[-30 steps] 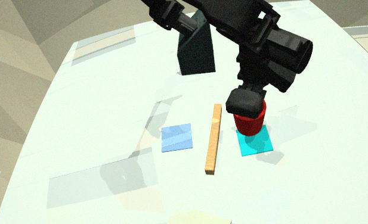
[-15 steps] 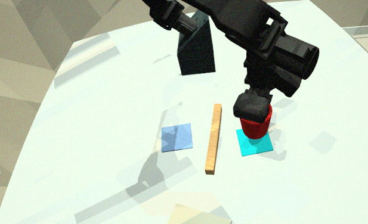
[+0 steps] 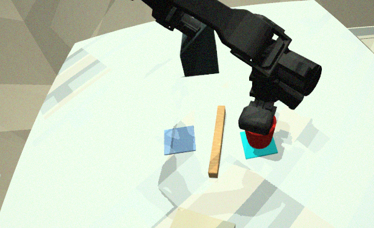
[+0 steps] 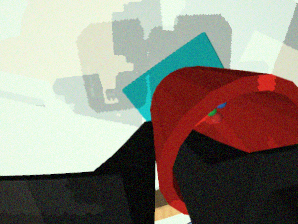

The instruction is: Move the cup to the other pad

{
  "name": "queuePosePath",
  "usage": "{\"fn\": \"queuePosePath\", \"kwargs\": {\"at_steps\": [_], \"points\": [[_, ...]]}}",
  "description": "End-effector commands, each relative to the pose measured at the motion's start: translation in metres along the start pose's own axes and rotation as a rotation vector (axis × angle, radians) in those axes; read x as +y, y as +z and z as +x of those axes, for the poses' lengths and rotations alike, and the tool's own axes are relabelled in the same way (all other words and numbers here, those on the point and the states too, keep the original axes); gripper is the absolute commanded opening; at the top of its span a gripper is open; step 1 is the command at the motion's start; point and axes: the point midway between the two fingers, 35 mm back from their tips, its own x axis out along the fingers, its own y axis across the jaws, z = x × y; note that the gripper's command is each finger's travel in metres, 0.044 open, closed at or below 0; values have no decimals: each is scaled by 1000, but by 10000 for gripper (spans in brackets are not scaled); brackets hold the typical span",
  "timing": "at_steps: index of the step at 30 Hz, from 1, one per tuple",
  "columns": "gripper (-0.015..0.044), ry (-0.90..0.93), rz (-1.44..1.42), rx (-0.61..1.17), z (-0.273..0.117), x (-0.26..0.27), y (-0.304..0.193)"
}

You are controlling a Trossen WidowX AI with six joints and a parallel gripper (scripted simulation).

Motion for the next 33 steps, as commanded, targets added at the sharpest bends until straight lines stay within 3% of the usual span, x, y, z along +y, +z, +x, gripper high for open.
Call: {"fn": "queuePosePath", "kwargs": {"at_steps": [1, 15, 20, 33], "points": [[0, 0, -7, 7, 8, 1, -1], [0, 2, 0, 2, 5, 1, 0], [128, 2, 0, 2, 5, 1, 0], [128, 2, -2, 2, -7, 0, 0]]}}
